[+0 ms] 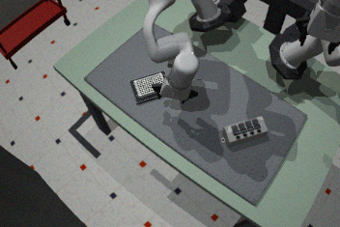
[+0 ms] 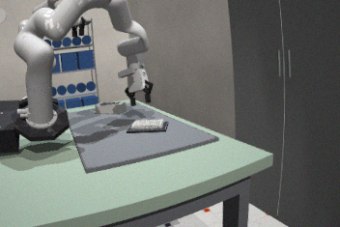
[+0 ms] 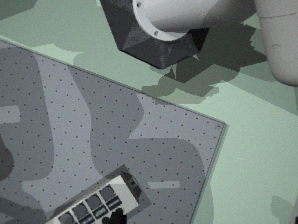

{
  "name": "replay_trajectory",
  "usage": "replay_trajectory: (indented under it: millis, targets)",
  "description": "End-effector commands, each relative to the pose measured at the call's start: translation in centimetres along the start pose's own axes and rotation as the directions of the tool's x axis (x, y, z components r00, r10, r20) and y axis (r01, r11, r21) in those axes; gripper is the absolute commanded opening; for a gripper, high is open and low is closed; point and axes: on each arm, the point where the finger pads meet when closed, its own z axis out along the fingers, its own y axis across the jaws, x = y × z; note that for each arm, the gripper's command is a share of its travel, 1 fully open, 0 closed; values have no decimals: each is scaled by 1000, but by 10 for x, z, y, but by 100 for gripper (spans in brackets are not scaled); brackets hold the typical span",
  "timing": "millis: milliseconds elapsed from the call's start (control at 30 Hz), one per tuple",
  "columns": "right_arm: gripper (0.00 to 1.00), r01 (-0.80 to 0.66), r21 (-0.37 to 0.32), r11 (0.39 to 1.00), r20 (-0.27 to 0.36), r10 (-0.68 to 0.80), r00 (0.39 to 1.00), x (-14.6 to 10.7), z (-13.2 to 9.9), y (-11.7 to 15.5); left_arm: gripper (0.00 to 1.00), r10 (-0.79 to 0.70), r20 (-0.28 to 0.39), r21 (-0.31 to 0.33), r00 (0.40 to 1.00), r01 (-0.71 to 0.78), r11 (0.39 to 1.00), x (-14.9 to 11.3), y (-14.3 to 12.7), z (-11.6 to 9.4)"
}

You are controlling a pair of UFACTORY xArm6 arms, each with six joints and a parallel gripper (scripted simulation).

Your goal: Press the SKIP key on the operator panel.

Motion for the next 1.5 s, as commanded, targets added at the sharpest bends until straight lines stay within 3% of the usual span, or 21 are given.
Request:
replay_trajectory:
  millis: [0,567,1333,1367,1467]
  targets:
    - [100,-2,0,1000,4,2,1000,-1,-2,-1,100,69,37,14,997,-69,997,13,-13,-10]
    - [100,-2,0,1000,4,2,1000,-1,-2,-1,100,157,82,26,984,-160,987,31,-27,-20]
    - [100,-2,0,1000,4,2,1000,-1,-2,-1,100,164,85,27,983,-167,986,32,-28,-20]
    - [0,-35,-3,999,7,35,999,-4,-4,3,100,164,85,27,983,-167,986,32,-28,-20]
    - [0,-134,-11,991,15,134,991,-10,-11,13,100,164,85,27,983,-167,986,32,-28,-20]
